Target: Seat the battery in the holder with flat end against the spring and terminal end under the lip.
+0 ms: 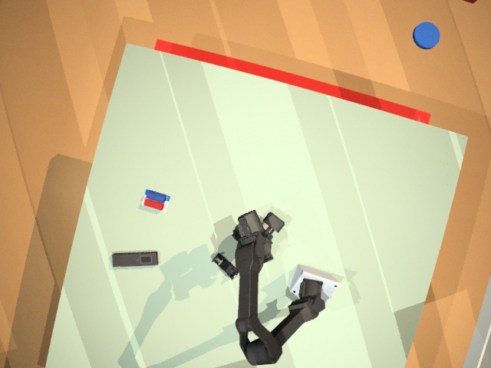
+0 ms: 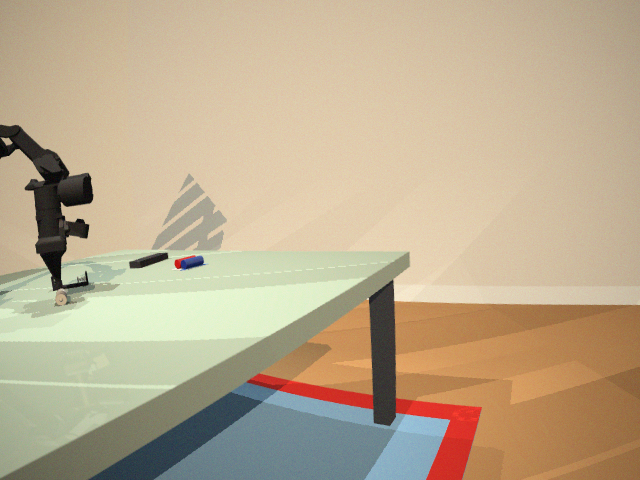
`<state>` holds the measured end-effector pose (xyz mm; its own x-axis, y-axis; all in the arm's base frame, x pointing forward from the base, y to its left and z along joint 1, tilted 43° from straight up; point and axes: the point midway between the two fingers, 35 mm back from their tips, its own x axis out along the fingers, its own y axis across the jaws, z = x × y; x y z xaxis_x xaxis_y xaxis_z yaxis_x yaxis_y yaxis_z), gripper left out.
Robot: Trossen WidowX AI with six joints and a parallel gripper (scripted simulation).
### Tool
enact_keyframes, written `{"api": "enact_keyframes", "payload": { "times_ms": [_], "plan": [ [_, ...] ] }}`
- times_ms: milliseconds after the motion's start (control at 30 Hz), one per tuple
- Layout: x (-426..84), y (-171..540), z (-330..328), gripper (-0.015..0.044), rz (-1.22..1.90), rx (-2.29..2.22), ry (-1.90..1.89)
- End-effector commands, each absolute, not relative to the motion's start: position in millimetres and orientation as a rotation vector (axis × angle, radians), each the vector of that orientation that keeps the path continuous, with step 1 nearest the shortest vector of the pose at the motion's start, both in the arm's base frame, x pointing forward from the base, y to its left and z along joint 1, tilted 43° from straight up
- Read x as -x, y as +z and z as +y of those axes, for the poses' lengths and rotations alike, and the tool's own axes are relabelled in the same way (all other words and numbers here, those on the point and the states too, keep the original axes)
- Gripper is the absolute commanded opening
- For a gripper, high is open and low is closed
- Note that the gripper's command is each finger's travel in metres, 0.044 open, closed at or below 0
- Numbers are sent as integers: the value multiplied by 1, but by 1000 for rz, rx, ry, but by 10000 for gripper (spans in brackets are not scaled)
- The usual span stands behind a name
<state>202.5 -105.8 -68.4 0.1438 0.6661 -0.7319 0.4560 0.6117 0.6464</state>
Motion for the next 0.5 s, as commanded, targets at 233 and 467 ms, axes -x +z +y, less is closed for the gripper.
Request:
{"api": "enact_keyframes", "payload": {
  "times_ms": [233, 467],
  "plan": [
    [-193, -16, -158, 0, 1490, -980, 194],
    [-191, -11, -162, 0, 1489, -980, 195]
  ]
}}
